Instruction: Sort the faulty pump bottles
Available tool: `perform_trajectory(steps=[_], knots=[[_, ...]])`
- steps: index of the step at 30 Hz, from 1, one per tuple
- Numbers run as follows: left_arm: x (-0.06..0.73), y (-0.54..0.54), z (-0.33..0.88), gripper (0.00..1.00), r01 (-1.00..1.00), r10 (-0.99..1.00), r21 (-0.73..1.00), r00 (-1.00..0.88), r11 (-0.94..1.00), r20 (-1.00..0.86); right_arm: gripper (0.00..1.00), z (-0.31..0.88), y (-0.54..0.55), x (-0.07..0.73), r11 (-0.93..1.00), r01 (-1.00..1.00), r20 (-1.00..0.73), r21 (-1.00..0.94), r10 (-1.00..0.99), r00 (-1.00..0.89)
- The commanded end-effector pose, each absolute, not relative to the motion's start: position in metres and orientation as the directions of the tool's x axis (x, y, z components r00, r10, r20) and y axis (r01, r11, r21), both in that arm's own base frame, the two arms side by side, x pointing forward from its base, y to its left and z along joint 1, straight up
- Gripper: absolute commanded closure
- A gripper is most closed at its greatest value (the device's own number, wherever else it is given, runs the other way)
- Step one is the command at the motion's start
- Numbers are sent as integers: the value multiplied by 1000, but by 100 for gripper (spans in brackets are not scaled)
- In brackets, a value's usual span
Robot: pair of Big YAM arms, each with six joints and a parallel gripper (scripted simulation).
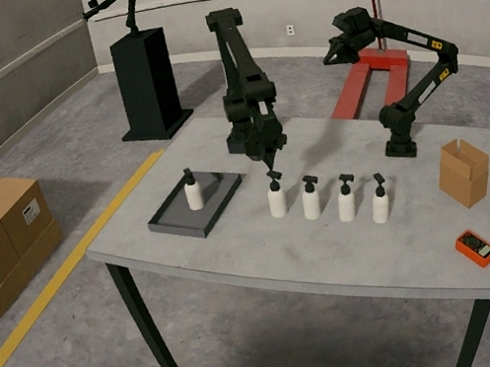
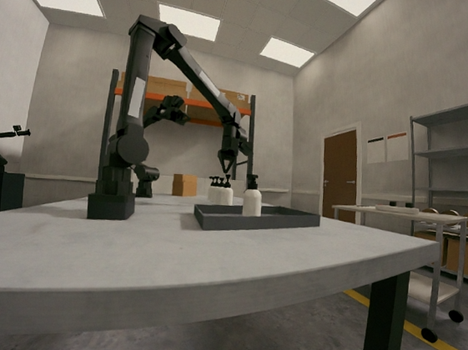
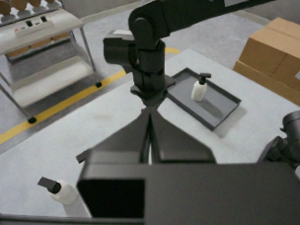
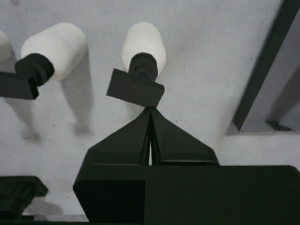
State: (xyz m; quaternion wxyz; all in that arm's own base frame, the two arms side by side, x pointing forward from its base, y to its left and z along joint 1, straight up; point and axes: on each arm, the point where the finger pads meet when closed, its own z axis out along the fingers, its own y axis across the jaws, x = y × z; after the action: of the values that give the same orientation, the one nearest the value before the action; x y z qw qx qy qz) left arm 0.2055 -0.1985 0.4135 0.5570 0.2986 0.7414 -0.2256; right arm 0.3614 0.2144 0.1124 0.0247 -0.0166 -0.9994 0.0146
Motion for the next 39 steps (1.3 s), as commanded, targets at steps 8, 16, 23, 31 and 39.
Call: perform_trajectory(steps=[8, 16, 23, 31, 39], knots=[[207, -200, 419, 100, 697, 195, 7, -191, 717, -962, 100, 152, 223, 394, 999, 53, -22, 14, 53, -998], [207, -200, 419, 100, 697, 195, 7, -191, 717, -962, 100, 116, 226, 390, 999, 38, -2, 1, 38, -999], [207, -200, 419, 100, 697, 195, 7, -191, 717, -962, 100, 100, 225, 390, 999, 38, -2, 1, 38, -999], [207, -200, 419, 100, 697, 195, 7, -191, 717, -962, 100, 100, 225, 390, 999, 38, -2, 1, 38, -999], [207, -200, 419, 100, 697, 195, 7, -191, 717, -962, 100, 108, 224, 388, 999, 43, -9, 6, 43, -999]])
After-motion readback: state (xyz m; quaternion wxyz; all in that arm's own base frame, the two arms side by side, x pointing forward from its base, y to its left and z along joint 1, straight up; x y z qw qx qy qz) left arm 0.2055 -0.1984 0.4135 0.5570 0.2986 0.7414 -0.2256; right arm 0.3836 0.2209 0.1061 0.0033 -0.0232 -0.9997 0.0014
